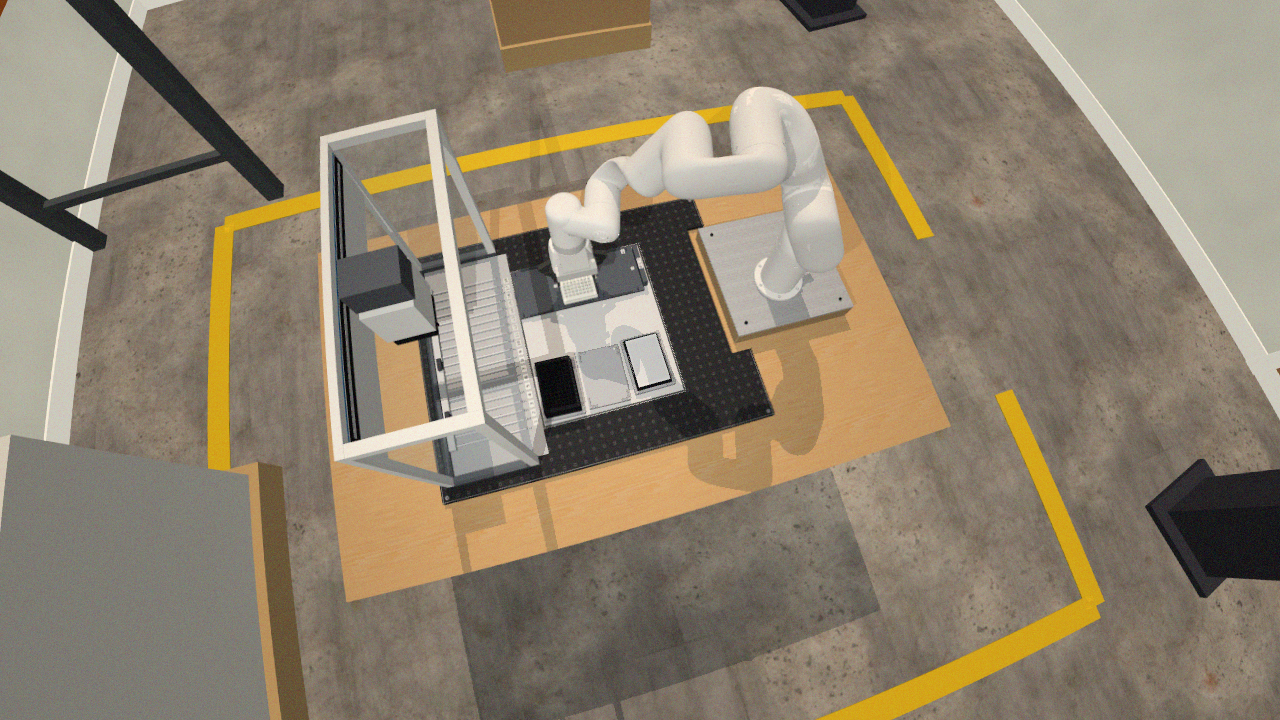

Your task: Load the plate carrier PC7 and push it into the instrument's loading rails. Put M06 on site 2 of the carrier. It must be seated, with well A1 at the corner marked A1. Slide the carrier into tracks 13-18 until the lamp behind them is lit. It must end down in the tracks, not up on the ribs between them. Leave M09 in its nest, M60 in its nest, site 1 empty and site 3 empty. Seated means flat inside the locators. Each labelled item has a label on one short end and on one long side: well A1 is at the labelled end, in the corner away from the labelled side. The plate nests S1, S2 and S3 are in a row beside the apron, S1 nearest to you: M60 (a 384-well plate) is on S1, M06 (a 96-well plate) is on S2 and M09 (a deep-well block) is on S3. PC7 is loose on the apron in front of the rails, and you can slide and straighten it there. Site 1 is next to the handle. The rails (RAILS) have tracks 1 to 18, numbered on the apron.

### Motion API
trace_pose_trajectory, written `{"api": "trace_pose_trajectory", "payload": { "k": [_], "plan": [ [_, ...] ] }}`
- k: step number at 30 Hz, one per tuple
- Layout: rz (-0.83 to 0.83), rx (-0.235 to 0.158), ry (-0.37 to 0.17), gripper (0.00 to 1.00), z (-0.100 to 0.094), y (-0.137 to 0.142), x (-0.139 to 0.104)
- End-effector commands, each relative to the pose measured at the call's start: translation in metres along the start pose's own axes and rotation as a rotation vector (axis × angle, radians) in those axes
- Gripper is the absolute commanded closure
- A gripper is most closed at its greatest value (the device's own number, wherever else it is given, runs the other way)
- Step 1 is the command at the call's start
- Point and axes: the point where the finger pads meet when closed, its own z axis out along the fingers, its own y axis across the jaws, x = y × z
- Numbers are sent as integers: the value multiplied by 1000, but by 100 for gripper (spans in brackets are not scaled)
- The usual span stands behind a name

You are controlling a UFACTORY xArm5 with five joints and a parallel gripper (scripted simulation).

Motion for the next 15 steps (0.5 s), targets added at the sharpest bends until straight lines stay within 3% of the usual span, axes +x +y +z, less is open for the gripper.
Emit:
{"api": "trace_pose_trajectory", "payload": {
  "k": [1, 15],
  "plan": [
    [0, -4, -1, 100, 1, 1, 0],
    [0, -4, -1, 100, 9, 1, 0]
  ]
}}
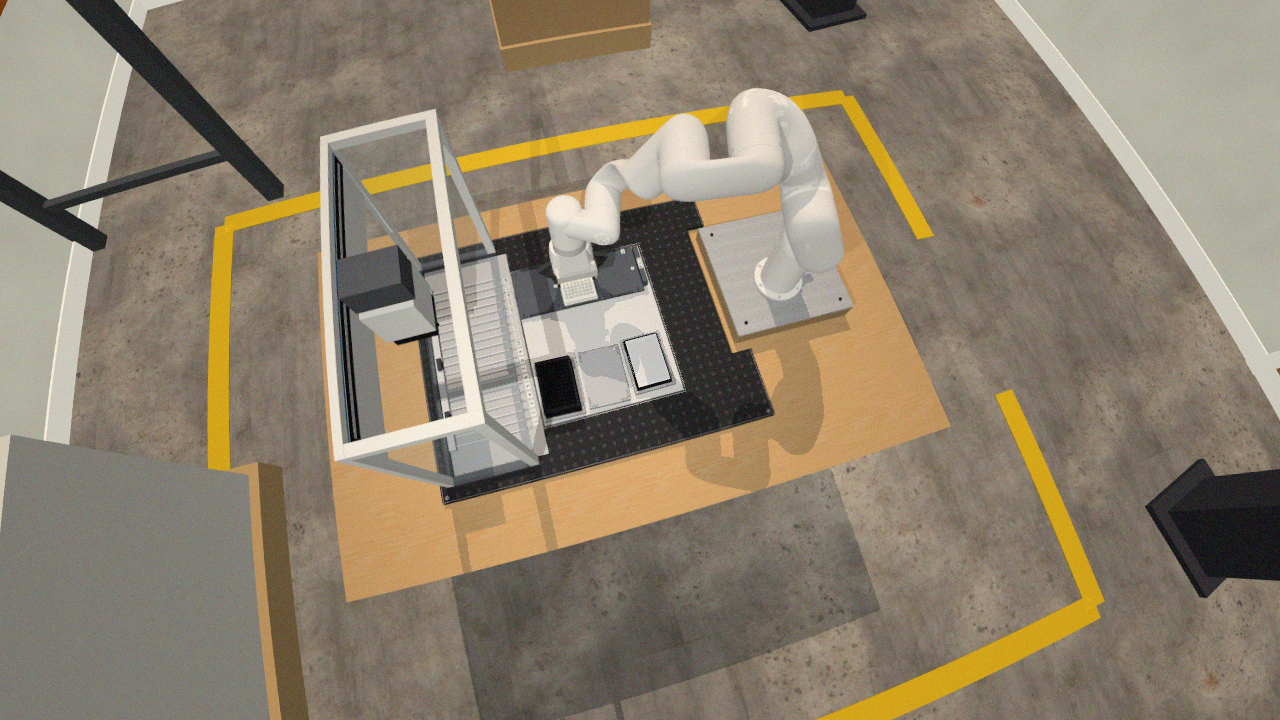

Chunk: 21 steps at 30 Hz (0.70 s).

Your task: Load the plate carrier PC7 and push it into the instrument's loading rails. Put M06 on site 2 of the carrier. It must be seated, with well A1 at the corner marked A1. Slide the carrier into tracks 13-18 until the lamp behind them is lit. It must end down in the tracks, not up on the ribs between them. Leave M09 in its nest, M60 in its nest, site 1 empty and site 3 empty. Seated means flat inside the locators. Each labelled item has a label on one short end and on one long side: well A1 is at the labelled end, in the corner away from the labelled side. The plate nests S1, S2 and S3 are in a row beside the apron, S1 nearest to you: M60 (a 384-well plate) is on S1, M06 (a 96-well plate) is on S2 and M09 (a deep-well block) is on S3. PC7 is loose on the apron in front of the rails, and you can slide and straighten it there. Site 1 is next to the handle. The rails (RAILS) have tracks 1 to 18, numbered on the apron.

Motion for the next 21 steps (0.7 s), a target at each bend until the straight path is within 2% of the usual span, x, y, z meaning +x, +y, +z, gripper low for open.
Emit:
{"api": "trace_pose_trajectory", "payload": {
  "k": [1, 18, 19, 21],
  "plan": [
    [0, -4, -1, 100, 1, 1, 0],
    [0, -4, -1, 100, 1, 1, 0],
    [0, -4, -1, 0, 1, 1, 0],
    [0, -4, -1, 0, 1, 1, 0]
  ]
}}
